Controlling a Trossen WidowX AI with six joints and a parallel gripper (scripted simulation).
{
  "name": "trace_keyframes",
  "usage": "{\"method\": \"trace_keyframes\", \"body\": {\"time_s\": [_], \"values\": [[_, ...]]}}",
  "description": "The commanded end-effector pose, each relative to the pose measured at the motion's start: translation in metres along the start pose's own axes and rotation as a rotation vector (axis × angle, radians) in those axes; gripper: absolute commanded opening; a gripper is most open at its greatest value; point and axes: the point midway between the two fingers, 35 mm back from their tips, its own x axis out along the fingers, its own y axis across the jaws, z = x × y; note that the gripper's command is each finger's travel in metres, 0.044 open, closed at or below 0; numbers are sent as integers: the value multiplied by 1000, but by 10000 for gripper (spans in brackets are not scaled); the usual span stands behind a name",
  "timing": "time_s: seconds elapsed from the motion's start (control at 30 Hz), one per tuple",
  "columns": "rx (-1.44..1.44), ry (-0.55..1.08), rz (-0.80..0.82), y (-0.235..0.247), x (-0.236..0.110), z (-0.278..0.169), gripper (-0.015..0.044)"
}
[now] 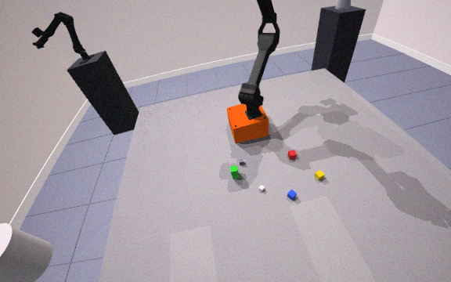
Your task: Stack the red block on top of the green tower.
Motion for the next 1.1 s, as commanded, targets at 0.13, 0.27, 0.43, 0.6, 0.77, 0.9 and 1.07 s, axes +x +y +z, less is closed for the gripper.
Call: {"method": "trace_keyframes", "body": {"time_s": [0.13,0.27,0.43,0.6,0.77,0.9,1.07], "values": [[-190,-121,-227,-64,-20,65,440],[-304,-183,-397,-105,-47,106,440],[-480,-251,-723,-170,-116,168,440],[-622,-257,-1099,-222,-216,215,440],[-576,-230,-1383,-246,-296,222,440],[-612,-158,-1643,-256,-376,226,440],[-594,-24,-1942,-251,-475,211,440]]}}
